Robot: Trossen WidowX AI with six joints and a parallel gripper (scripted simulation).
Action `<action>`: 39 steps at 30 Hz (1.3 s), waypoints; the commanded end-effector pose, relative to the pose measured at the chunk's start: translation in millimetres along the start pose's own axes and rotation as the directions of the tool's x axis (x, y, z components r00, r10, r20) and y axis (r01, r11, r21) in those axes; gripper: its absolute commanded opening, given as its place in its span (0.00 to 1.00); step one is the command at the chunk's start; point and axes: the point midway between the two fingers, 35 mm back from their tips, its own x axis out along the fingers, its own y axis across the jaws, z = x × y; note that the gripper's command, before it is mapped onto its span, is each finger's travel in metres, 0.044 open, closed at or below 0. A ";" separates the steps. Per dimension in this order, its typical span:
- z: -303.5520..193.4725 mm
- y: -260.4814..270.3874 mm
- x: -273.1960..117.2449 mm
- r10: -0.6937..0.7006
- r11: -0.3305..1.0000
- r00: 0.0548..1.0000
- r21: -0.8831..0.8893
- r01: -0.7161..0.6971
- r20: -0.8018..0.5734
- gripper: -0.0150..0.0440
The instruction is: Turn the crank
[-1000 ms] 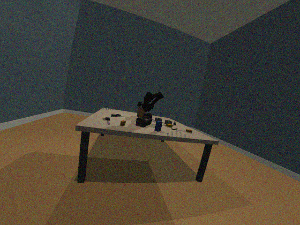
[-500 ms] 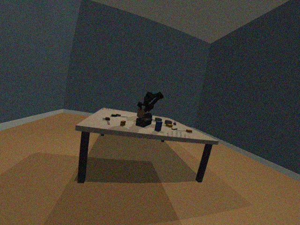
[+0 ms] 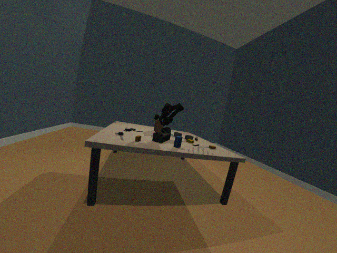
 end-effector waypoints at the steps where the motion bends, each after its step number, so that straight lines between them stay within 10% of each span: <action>1: 0.1 -0.1 -0.1 0.000 1.000 1.000 0.000 0.000 0.000 0.25; 21: 0.0 0.1 0.0 0.001 1.000 1.000 0.000 -0.001 0.000 0.25; 39: 0.0 0.1 0.0 0.001 1.000 1.000 0.000 -0.001 0.000 1.00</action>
